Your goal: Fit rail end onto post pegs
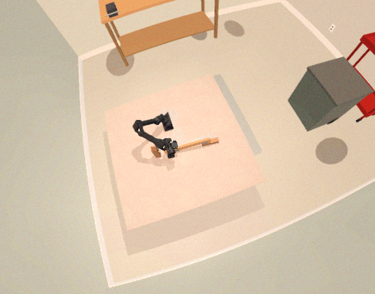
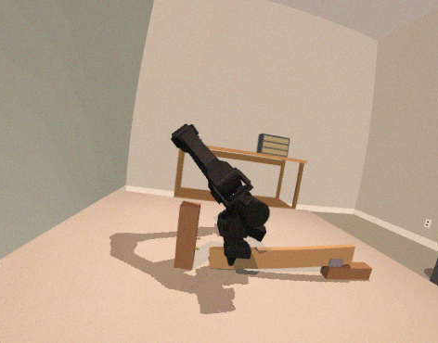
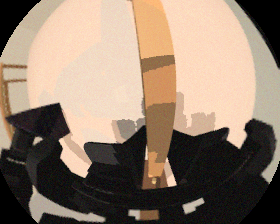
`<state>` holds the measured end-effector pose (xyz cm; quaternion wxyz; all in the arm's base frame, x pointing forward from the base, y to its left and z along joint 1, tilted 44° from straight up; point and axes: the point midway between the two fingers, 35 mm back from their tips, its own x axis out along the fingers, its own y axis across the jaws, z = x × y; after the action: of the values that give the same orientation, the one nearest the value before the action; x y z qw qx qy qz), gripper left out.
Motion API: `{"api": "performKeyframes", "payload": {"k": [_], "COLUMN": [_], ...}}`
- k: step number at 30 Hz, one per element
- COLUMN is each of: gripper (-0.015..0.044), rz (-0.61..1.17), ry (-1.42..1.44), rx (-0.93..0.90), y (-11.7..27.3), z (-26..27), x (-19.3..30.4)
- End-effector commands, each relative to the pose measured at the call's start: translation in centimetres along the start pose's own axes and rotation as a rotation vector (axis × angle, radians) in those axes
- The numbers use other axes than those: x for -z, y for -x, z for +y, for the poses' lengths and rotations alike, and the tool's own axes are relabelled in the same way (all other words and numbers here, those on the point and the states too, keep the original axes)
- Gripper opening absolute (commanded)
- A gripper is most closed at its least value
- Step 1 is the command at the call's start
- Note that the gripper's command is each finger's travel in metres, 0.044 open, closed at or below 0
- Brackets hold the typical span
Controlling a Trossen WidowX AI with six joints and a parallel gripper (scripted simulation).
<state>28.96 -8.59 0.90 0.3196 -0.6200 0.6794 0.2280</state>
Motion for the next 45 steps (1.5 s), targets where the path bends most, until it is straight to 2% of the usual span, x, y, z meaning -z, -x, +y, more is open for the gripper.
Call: {"api": "performKeyframes", "payload": {"k": [1,45], "gripper": [0.0000,0.0000], "rz": [-0.002,-0.003], "ry": [0.001,0.001], "rx": [0.002,0.002], "y": [0.3,2.5], "z": [-0.1,-0.3], "x": [0.0,0.0]}}
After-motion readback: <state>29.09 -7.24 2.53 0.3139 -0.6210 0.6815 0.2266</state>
